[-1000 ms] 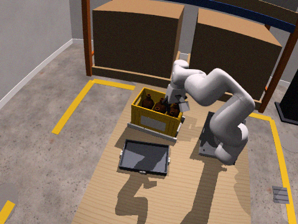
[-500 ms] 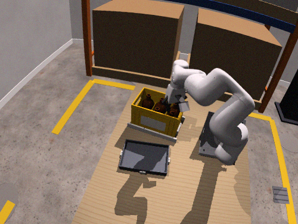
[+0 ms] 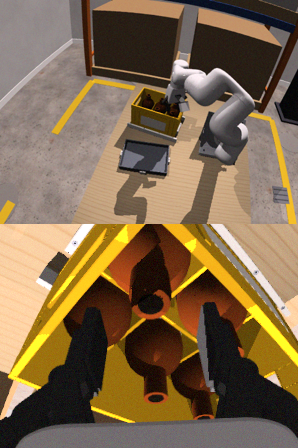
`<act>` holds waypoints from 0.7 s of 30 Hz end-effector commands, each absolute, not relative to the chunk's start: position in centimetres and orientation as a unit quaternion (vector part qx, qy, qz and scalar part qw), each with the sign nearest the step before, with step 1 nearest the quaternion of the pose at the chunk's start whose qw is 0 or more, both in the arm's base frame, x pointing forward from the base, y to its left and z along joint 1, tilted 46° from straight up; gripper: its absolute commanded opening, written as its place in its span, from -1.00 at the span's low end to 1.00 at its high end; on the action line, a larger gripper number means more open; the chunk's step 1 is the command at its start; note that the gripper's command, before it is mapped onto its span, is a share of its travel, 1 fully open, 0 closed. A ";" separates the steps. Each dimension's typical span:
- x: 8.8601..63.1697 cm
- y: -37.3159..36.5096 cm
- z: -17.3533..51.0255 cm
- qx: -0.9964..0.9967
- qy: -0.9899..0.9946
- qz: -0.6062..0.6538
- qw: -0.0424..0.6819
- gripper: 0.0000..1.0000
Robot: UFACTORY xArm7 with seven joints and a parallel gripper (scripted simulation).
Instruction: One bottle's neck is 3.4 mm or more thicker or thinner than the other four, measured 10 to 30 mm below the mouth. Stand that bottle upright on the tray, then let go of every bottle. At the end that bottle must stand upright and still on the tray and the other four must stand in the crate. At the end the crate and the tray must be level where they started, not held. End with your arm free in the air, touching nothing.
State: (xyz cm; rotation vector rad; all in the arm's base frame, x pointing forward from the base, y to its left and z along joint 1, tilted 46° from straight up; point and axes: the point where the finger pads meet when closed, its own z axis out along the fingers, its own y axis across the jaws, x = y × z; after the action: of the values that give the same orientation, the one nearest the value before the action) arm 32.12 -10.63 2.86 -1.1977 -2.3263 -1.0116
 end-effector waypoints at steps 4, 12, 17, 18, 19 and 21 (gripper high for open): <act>32.2 -10.7 2.8 -0.422 -0.818 -0.355 0.165 0.30; 32.2 -10.2 2.4 -0.422 -0.818 -0.355 0.165 0.30; 32.2 -10.0 2.1 -0.422 -0.818 -0.355 0.165 0.30; 32.2 -9.9 2.1 -0.422 -0.818 -0.355 0.165 0.30; 32.2 -9.8 2.0 -0.422 -0.818 -0.355 0.165 0.30; 32.2 -9.7 1.8 -0.422 -0.818 -0.355 0.165 0.30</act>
State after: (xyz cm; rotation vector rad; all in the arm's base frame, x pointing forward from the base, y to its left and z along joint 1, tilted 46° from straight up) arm 32.15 -9.82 2.08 -1.1978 -2.3264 -1.0115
